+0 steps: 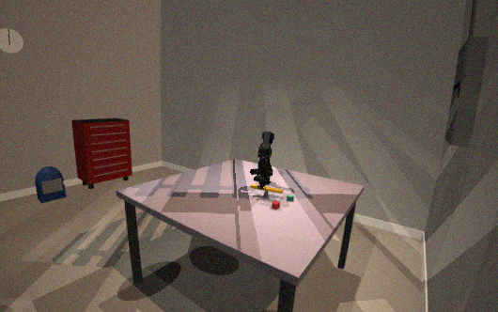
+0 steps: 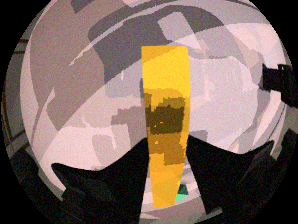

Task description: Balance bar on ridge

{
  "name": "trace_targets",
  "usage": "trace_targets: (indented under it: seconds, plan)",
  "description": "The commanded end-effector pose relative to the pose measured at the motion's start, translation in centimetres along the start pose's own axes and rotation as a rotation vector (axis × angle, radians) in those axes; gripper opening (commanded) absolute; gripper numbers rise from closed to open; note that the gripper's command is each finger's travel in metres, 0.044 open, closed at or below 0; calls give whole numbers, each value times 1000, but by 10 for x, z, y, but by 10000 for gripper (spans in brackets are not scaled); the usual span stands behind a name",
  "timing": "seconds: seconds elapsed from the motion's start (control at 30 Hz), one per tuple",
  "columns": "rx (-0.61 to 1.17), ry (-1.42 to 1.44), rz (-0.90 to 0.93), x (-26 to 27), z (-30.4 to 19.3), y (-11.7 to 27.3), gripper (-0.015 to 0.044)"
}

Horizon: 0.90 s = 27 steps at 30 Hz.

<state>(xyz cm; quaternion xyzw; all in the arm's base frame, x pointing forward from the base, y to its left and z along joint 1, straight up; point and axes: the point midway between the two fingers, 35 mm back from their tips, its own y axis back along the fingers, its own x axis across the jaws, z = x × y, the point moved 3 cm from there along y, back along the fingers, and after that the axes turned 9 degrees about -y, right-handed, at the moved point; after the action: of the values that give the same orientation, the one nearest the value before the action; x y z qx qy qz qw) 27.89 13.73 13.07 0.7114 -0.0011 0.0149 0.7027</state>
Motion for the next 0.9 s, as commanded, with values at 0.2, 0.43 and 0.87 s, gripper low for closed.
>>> trace_targets:
  seconds: [0.2, 0.43, 0.87]
  plan:
    - [0, 0, 0, 0, 0, 0, 0]
    - [0, 0, 0, 0, 0, 0, 0]
    - [0, 0, 0, 0, 0, 0, 167]
